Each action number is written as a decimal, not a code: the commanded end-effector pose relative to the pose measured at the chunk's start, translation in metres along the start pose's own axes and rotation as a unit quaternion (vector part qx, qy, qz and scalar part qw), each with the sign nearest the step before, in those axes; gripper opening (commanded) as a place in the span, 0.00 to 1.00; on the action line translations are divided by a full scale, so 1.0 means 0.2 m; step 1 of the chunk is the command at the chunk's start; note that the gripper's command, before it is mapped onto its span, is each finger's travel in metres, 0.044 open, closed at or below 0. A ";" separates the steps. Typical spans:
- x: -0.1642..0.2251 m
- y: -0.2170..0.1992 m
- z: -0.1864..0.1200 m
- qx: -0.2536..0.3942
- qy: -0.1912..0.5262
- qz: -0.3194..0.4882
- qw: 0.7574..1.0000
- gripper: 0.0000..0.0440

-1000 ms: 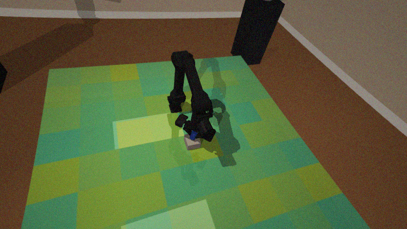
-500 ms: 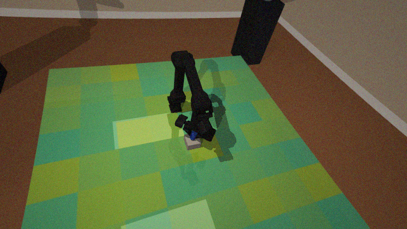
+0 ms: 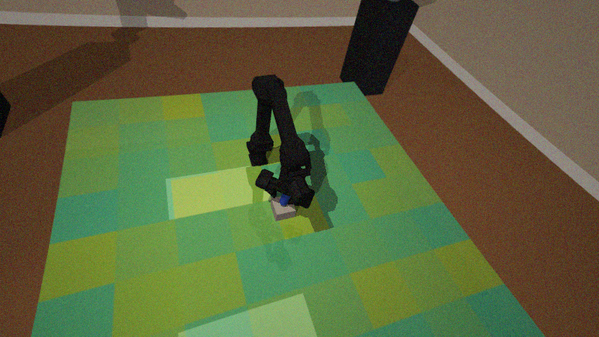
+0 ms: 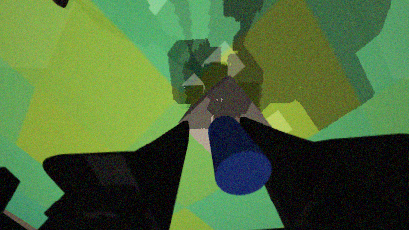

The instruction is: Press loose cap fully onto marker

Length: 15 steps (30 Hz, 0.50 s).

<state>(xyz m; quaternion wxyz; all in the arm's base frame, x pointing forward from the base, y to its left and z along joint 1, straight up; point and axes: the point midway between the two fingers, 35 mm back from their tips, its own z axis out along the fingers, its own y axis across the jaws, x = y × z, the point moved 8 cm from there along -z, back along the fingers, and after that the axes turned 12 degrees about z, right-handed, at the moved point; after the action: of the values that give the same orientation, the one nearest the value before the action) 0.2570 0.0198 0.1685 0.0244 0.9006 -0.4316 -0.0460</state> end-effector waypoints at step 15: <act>-0.06 0.06 -0.09 0.035 0.013 -0.023 0.999 1.00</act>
<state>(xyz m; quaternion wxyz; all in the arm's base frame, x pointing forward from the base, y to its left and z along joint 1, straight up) 0.2425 0.0207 0.1786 0.0070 0.9085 -0.4166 -0.0313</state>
